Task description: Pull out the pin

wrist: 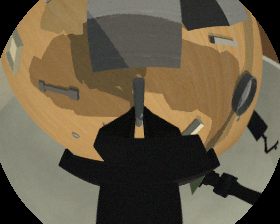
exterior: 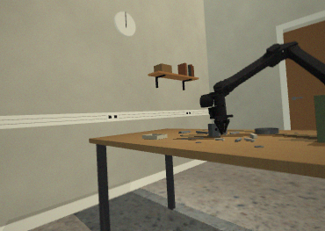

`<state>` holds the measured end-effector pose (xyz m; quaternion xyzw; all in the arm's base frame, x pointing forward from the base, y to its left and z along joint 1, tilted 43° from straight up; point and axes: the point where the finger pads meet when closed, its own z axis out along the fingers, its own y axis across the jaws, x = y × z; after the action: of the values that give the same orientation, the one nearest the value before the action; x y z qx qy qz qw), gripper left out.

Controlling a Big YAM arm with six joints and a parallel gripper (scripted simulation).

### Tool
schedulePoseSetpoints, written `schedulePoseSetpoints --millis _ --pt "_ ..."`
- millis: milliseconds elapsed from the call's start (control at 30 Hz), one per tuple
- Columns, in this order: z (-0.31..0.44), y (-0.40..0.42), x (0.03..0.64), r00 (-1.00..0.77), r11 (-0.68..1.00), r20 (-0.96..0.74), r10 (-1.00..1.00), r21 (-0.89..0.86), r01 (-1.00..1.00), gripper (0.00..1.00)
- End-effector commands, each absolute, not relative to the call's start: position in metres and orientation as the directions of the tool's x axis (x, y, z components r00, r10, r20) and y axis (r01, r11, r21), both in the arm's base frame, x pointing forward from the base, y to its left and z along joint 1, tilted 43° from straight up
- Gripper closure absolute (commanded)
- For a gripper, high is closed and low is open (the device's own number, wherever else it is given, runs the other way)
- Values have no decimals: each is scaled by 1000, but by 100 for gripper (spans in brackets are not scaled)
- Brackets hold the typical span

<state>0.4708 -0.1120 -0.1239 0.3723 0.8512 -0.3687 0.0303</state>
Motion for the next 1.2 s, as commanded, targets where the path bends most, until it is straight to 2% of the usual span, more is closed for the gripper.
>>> schedulePoseSetpoints --millis 0,1167 --pt "-123 -95 475 -735 468 -331 592 -601 648 100" --pt "-127 -89 467 -745 477 -308 592 -611 632 100"
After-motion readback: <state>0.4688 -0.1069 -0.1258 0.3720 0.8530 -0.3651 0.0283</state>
